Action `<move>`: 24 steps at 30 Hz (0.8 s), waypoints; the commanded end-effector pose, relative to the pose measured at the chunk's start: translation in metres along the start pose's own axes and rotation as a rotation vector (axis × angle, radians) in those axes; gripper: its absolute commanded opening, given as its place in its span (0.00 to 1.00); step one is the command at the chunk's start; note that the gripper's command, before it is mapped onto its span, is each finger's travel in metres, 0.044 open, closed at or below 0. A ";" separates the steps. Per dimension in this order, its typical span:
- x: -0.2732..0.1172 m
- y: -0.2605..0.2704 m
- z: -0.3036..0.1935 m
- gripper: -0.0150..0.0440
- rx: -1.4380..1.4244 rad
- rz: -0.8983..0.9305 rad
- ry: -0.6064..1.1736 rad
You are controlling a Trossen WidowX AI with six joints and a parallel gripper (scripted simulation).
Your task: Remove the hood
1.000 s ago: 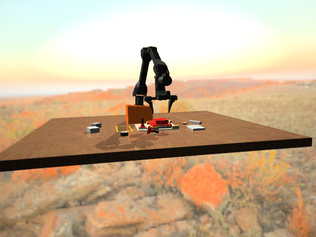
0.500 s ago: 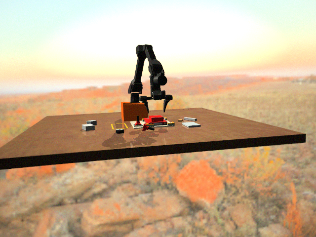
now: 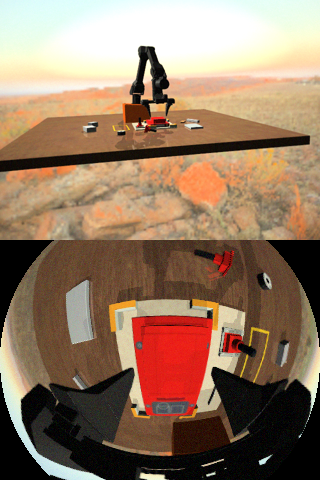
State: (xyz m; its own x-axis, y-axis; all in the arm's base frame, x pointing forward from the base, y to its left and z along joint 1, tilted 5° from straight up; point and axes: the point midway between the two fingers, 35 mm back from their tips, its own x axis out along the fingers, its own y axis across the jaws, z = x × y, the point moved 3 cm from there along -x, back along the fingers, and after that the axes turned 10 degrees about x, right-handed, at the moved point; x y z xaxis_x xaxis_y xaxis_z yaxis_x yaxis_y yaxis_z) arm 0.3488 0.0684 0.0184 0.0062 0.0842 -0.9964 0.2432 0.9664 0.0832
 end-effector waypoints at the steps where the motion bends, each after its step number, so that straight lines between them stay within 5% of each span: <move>1: 0.004 -0.001 -0.001 1.00 -0.003 -0.005 -0.001; 24: 0.014 -0.001 -0.001 1.00 -0.003 -0.005 -0.001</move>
State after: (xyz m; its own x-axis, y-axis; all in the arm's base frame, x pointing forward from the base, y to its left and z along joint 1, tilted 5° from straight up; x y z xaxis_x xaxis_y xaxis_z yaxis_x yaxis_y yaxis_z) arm 0.3476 0.0691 0.0061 0.0036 0.0837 -0.9965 0.2409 0.9671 0.0821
